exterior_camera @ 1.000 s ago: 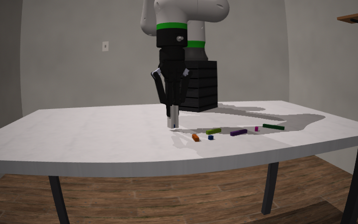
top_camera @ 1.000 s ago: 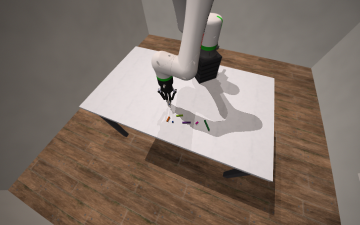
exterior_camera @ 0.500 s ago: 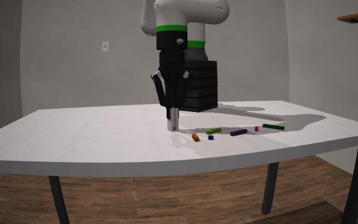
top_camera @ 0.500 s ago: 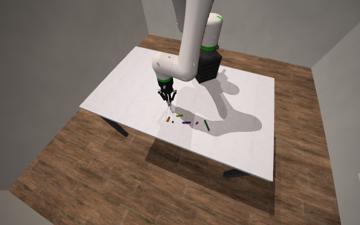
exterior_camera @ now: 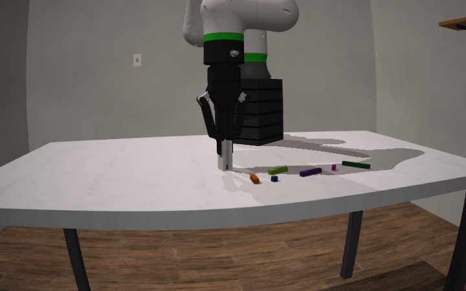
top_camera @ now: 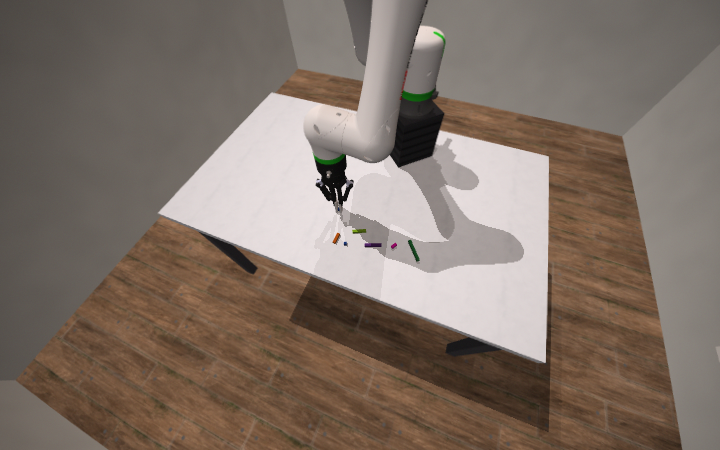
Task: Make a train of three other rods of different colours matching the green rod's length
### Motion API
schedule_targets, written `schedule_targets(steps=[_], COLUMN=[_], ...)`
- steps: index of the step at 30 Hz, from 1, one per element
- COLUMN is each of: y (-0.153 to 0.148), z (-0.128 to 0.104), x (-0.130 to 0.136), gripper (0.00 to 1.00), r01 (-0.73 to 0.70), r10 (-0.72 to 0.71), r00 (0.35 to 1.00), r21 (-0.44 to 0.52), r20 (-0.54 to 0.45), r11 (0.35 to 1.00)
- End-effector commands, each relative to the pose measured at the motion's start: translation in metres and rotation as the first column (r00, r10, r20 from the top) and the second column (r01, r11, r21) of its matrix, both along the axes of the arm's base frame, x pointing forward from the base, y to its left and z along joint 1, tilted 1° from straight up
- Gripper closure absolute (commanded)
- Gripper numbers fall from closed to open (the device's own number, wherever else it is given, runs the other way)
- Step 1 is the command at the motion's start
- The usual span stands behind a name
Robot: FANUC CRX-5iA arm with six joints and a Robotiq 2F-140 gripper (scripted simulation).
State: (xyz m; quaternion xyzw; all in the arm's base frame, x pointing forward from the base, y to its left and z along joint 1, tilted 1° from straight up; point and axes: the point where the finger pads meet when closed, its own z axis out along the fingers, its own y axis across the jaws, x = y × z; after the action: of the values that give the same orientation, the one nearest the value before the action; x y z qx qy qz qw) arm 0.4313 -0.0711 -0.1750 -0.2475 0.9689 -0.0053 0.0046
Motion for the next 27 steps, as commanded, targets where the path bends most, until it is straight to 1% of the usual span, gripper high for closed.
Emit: schedule_targets(steps=[1,18,19,21,22,27], y=[-0.0001,-0.0001,-0.0001,-0.0001,-0.0001,-0.0001], z=[0.0001,0.0001,0.0001,0.0001,0.0001,0.0001], x=[0.0002,0.0002,0.0002,0.0002,0.0002,0.0002], gripper=[0.97,0.97,0.95,0.95,0.92,0.90], r01=[0.000,0.000,0.000,0.000,0.000,0.000], r10=[0.000,0.000,0.000,0.000,0.000,0.000], r00=[1.000,1.000,1.000,1.000,1.000,1.000], r21=[0.000,0.000,0.000,0.000,0.000,0.000], r20=[0.000,0.000,0.000,0.000,0.000,0.000], r11=[1.000,1.000,1.000,1.000,1.000,1.000])
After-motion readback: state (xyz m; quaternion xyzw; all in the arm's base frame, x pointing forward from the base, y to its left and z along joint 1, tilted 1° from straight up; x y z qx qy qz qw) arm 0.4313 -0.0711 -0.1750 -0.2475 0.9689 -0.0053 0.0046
